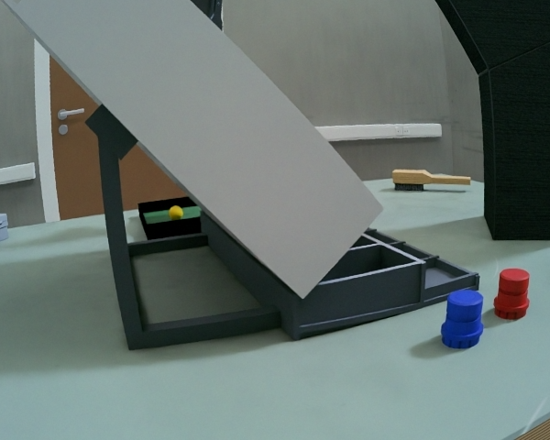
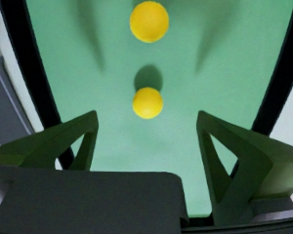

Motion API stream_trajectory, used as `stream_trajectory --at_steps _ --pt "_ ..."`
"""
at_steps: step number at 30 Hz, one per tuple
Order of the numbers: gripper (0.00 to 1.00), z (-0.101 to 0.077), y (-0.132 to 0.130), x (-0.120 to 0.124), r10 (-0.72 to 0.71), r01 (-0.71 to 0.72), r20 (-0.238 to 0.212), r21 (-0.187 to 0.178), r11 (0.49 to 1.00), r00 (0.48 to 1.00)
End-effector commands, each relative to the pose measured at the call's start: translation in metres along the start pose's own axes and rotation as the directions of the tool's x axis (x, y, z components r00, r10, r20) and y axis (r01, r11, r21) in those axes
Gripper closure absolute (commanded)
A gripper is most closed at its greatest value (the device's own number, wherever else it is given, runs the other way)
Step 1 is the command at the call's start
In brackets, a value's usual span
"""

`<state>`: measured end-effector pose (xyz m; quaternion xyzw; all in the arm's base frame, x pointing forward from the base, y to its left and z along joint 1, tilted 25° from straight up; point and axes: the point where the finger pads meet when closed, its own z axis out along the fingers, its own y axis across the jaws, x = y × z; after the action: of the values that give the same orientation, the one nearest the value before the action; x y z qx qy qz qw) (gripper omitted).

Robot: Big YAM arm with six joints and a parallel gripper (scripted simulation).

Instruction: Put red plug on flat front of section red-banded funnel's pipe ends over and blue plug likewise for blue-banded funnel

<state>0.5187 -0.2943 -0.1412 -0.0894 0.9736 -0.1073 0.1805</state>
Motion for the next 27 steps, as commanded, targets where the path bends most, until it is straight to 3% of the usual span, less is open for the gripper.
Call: stream_trajectory --at_steps 1,10,27 --pt "0.20 0.006 -0.004 -0.006 -0.001 0.001 0.006 0.004 1.000 1.000" --pt "0.20 0.021 -0.004 -0.007 -0.001 0.001 0.006 0.004 1.000 1.000" --pt "0.20 0.030 -0.001 -0.004 -0.011 0.011 0.014 0.014 1.000 1.000"
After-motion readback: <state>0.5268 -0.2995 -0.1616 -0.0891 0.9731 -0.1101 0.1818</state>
